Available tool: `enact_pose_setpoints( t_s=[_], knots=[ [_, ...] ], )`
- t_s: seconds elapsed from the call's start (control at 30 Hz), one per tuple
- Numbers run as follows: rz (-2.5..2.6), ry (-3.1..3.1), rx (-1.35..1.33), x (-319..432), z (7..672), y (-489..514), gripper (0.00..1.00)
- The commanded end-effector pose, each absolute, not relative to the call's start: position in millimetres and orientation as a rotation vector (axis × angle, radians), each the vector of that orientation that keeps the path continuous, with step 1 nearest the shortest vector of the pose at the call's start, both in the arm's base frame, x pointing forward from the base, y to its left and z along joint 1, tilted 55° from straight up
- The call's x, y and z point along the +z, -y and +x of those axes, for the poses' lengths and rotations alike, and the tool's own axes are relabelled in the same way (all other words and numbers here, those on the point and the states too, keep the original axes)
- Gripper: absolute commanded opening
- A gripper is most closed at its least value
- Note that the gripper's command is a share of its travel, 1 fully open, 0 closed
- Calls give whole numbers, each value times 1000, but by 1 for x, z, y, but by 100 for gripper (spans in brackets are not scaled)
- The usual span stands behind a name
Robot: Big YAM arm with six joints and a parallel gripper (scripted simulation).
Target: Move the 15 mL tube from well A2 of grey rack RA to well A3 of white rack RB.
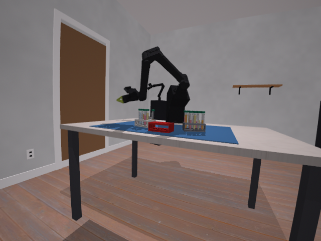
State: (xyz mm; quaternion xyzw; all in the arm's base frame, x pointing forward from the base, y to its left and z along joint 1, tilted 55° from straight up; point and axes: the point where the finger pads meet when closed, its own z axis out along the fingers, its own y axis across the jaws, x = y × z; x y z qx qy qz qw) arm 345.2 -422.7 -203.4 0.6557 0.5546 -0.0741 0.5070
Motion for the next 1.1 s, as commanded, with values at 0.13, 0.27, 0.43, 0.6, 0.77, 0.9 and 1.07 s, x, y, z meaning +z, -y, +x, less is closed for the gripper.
enact_pose_setpoints(
  t_s=[0.13,0.27,0.43,0.6,0.77,0.9,1.07],
  knots=[
    [1491,-1444,-157,-162,369,428,30],
    [1441,-1527,-129,-150,376,427,30],
    [1380,-1613,-94,-134,388,420,30],
    [1380,-1606,-101,-112,403,417,30],
    [1319,-1691,-60,-95,412,406,30],
    [1266,-1736,-39,-83,418,409,30],
    [1228,-1794,-10,-67,426,392,30]
  ],
)
